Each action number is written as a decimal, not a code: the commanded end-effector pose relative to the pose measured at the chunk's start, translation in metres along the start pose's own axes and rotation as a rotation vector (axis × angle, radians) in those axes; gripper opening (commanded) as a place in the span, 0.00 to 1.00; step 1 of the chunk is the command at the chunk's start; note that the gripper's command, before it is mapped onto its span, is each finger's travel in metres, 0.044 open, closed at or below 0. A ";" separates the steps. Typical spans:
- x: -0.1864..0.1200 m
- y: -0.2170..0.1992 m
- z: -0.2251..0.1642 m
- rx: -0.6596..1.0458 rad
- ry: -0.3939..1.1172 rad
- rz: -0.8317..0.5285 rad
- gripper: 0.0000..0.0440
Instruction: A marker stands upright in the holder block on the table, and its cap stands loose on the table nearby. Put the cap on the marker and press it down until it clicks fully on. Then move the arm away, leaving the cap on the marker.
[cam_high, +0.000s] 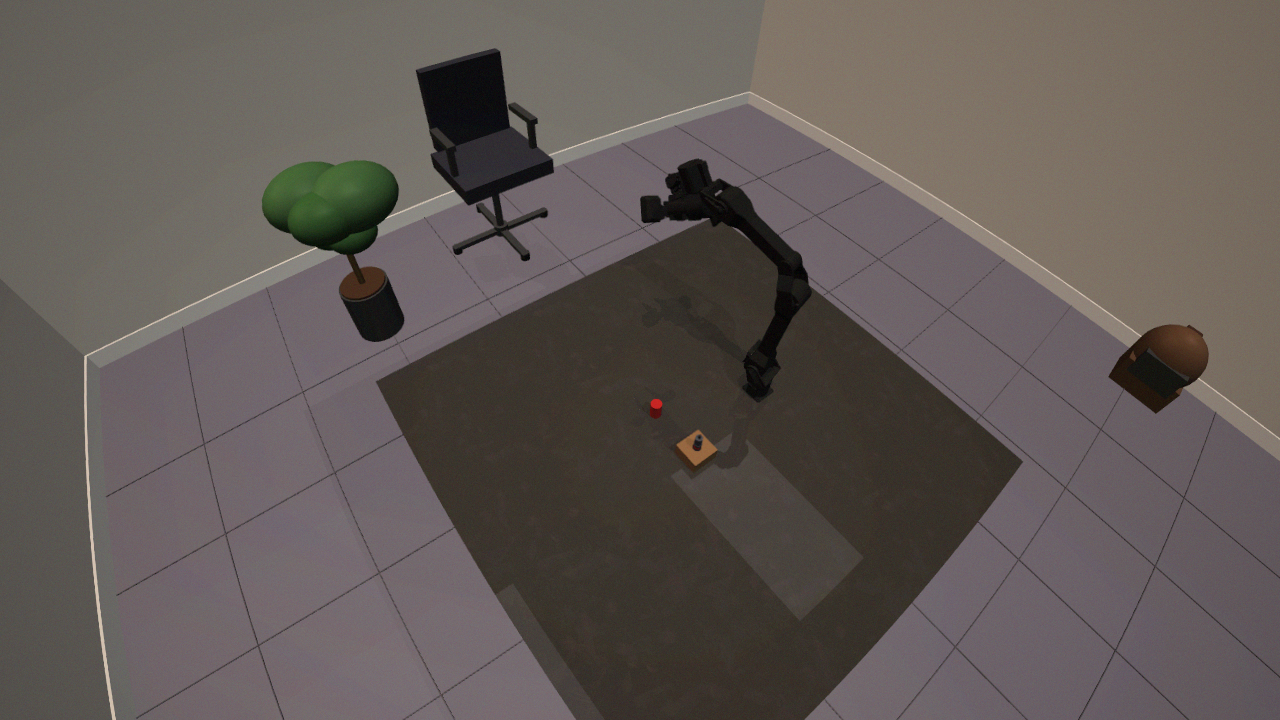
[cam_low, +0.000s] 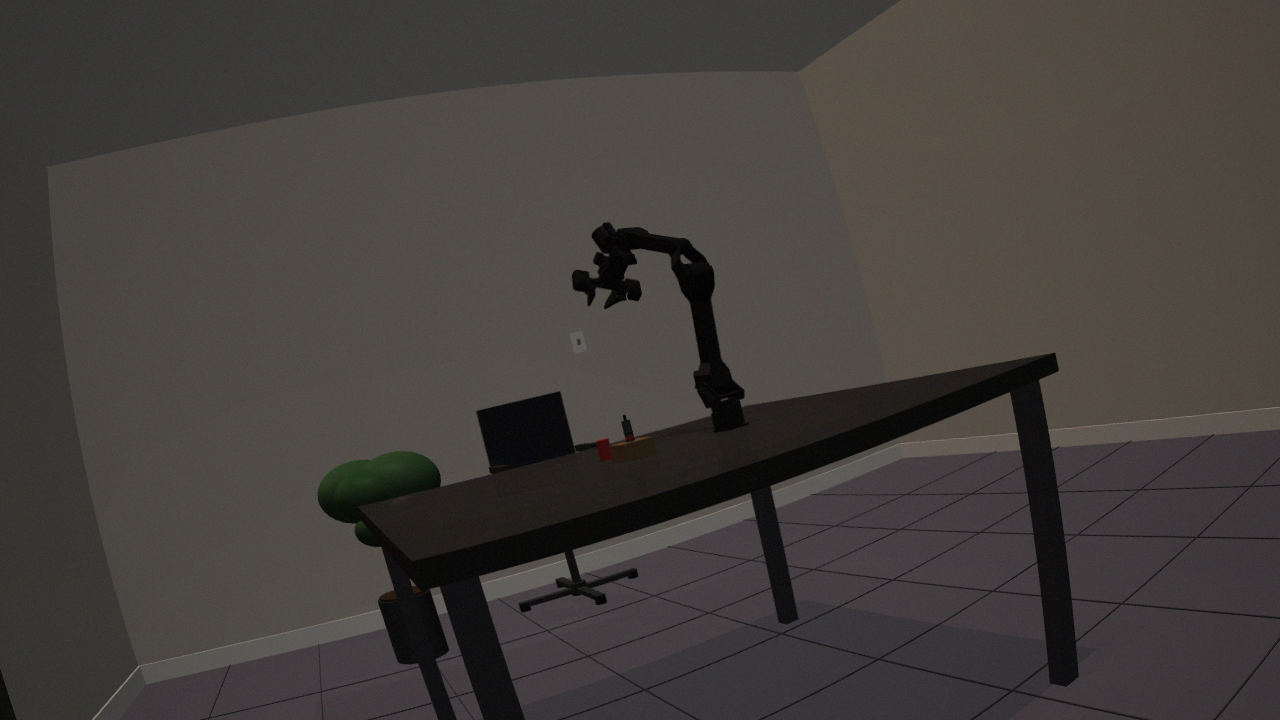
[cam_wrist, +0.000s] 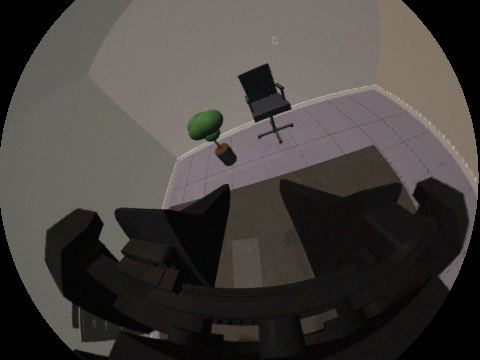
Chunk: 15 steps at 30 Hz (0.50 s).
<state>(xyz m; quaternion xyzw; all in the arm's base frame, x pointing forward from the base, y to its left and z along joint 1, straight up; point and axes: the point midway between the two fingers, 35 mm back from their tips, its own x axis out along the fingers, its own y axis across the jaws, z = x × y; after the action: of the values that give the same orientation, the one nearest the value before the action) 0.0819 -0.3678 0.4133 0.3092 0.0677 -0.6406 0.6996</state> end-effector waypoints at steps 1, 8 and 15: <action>0.008 0.003 -0.013 0.003 0.041 -0.008 0.52; 0.017 0.011 -0.033 -0.001 0.101 -0.012 0.55; 0.025 0.018 -0.054 -0.005 0.158 -0.019 0.57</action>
<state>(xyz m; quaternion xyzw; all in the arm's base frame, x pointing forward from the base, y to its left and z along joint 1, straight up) 0.1142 -0.3614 0.3752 0.3469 0.1158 -0.6220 0.6923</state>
